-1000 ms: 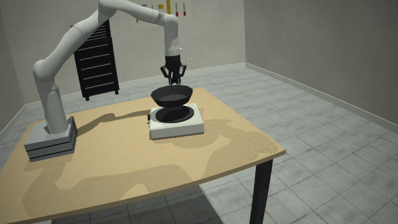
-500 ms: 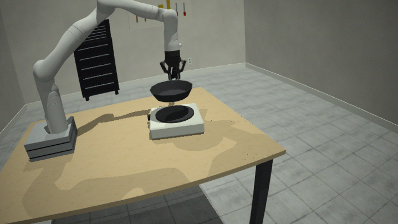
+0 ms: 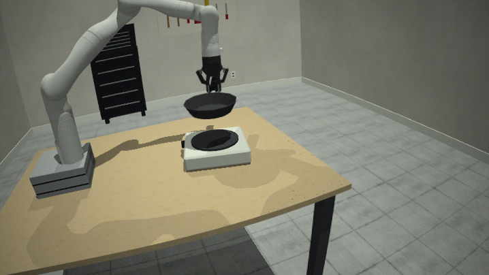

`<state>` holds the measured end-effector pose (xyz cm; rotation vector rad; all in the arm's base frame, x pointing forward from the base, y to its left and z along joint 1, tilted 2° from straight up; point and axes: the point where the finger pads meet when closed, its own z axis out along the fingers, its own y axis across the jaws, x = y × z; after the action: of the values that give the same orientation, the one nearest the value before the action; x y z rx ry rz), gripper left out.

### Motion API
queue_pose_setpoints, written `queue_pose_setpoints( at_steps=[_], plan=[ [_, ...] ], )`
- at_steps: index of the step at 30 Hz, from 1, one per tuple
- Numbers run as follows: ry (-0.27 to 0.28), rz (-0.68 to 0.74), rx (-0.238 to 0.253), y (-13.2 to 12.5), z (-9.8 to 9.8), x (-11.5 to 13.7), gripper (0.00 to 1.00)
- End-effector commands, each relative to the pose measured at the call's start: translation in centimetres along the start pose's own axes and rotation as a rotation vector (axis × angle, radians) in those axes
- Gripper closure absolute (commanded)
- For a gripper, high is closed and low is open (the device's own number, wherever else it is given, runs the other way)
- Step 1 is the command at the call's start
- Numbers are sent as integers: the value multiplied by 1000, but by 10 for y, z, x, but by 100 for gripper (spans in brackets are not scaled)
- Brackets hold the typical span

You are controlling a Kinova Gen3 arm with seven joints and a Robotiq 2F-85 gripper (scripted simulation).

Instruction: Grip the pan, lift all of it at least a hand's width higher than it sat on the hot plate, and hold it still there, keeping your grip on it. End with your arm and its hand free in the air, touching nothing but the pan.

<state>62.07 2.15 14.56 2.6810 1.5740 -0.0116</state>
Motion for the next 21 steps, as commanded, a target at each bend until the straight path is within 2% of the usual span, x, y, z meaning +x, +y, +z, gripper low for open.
queue_pose_setpoints(
  at_steps=[1, 21],
  plan=[
    [5, -1, -7, 2, -9, 1, 100],
    [6, -1, -7, 2, -44, 2, 100]
  ],
)
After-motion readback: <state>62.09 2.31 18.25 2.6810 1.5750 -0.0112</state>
